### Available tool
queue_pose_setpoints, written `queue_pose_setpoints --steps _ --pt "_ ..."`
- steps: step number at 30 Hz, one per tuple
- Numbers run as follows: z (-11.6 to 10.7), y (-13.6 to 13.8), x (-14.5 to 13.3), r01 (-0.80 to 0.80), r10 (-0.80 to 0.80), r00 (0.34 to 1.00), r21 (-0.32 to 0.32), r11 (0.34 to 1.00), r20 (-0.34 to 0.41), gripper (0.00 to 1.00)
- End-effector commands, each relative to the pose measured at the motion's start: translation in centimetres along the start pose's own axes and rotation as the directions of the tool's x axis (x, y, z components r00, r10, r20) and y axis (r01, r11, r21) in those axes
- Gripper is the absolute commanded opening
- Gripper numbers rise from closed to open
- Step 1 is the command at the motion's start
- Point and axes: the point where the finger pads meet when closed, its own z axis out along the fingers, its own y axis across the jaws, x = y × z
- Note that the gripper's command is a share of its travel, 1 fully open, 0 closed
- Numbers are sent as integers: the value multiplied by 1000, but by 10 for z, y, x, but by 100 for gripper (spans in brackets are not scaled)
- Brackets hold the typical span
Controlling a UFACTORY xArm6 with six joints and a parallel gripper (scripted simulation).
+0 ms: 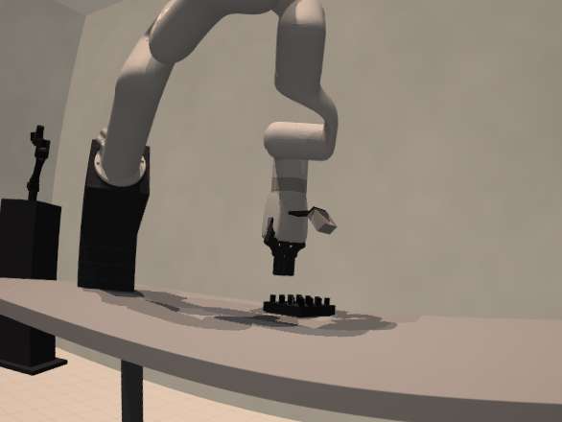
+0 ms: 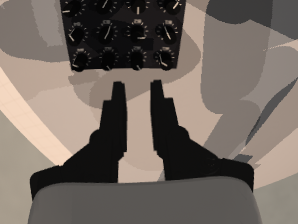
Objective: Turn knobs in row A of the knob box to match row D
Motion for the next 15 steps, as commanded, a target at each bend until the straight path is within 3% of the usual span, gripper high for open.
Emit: queue_pose_setpoints --steps 1,15 --pt "3 -1 0 0 0 1000 2 1000 -1 19" --pt "19 -1 0 0 0 1000 2 1000 -1 19"
